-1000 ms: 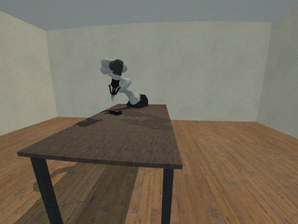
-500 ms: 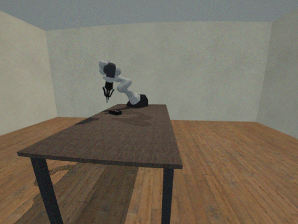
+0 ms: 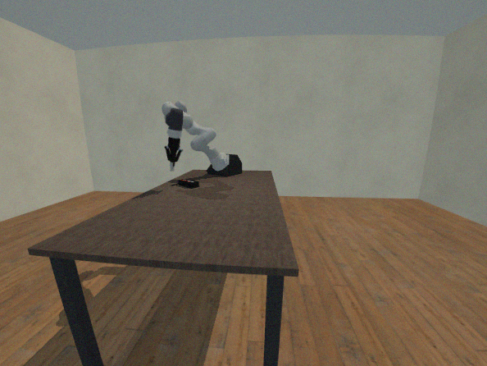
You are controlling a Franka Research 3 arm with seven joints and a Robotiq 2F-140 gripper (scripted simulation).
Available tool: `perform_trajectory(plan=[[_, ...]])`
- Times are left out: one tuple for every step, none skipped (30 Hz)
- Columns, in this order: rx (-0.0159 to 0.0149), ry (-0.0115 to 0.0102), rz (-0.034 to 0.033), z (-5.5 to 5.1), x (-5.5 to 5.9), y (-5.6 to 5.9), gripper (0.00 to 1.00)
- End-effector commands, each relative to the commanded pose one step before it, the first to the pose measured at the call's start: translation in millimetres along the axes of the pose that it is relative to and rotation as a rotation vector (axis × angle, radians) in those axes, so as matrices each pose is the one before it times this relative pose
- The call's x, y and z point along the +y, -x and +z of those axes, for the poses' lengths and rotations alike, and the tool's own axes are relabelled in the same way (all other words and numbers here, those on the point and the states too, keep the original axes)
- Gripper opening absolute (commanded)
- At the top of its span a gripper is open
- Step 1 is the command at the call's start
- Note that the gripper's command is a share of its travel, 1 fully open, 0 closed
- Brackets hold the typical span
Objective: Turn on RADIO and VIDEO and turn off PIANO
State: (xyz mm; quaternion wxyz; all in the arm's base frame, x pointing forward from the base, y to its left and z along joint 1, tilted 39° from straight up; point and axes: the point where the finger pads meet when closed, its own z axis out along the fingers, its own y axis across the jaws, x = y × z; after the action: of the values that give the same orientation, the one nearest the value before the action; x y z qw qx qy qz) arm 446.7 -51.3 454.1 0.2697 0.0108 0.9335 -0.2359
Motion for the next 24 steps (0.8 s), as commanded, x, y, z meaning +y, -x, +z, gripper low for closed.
perform_trajectory(plan=[[-0.0546,0.02226,0.15902,3.72,-0.47,2.85,0.0],[0.0,0.0,0.0,0.0,0.0,0.0,0.0],[-0.01292,0.0175,0.05555,5.4,-4.63,-6.74,0.0],[0.0,0.0,0.0,0.0,0.0,0.0,0.0],[0.0,0.0,0.0,0.0,0.0,0.0,0.0],[-0.01159,0.01679,0.04951,4.32,-3.67,-6.1,0.0],[0.0,0.0,0.0,0.0,0.0,0.0,0.0],[0.0,0.0,0.0,0.0,0.0,0.0,0.0],[-0.01021,0.01569,0.04341,3.38,-2.85,-5.43,0.0],[0.0,0.0,0.0,0.0,0.0,0.0,0.0],[0.0,0.0,0.0,0.0,0.0,0.0,0.0],[-0.00879,0.01425,0.03736,2.6,-2.17,-4.74,0.0],[0.0,0.0,0.0,0.0,0.0,0.0,0.0],[0.0,0.0,0.0,0.0,0.0,0.0,0.0],[-0.00739,0.01253,0.03141,1.96,-1.62,-4.05,0.0],[0.0,0.0,0.0,0.0,0.0,0.0,0.0],[0.0,0.0,0.0,0.0,0.0,0.0,0.0],[0.0,0.0,0.0,0.0,0.0,0.0,0.0],[-0.00604,0.01063,0.02568,1.45,-1.18,-3.35,0.0],[-0.00475,0.00863,0.02025,1.04,-0.84,-2.67,0.0],[-0.00356,0.00663,0.01521,0.72,-0.58,-2.02,0.0],[-0.0025,0.00474,0.01069,0.48,-0.38,-1.43,0.0],[-0.00159,0.00304,0.00679,0.29,-0.23,-0.91,0.0],[-0.00085,0.00165,0.00365,0.15,-0.12,-0.49,0.0]])
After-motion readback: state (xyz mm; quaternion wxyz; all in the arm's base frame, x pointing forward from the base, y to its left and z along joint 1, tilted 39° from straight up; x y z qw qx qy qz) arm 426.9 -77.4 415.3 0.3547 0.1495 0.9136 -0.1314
